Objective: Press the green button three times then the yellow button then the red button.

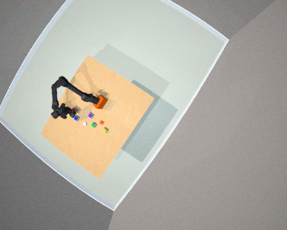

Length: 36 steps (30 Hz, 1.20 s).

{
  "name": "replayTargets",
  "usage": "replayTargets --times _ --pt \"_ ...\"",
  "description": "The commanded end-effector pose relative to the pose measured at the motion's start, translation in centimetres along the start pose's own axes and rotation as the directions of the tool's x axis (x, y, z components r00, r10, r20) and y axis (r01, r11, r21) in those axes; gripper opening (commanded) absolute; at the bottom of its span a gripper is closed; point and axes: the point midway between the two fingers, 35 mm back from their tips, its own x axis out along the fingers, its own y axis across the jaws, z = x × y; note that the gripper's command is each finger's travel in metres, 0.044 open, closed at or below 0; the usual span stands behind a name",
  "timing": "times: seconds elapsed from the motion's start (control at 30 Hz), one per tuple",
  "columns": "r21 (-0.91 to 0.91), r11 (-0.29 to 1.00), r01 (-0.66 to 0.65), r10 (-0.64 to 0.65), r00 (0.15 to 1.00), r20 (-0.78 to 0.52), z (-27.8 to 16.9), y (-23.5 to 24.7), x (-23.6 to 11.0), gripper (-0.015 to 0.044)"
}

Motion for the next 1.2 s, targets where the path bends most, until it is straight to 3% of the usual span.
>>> replayTargets --times 0.0,0.7,0.83,1.0,1.17 --pt "-0.011 1.000 -0.005 0.005 1.000 -0.005 -0.2 0.3 0.8 0.0020" --pt "-0.011 1.000 -0.004 0.004 1.000 -0.005 -0.2 0.3 1.2 0.0020" --pt "-0.010 1.000 -0.006 0.006 1.000 -0.005 -0.1 0.3 -2.0 0.0020" --pt "-0.011 1.000 -0.006 0.006 1.000 -0.006 -0.2 0.3 -2.3 0.0020" --pt "-0.012 1.000 -0.027 0.028 0.998 0.057 3.4 4.9 -3.4 0.0151"
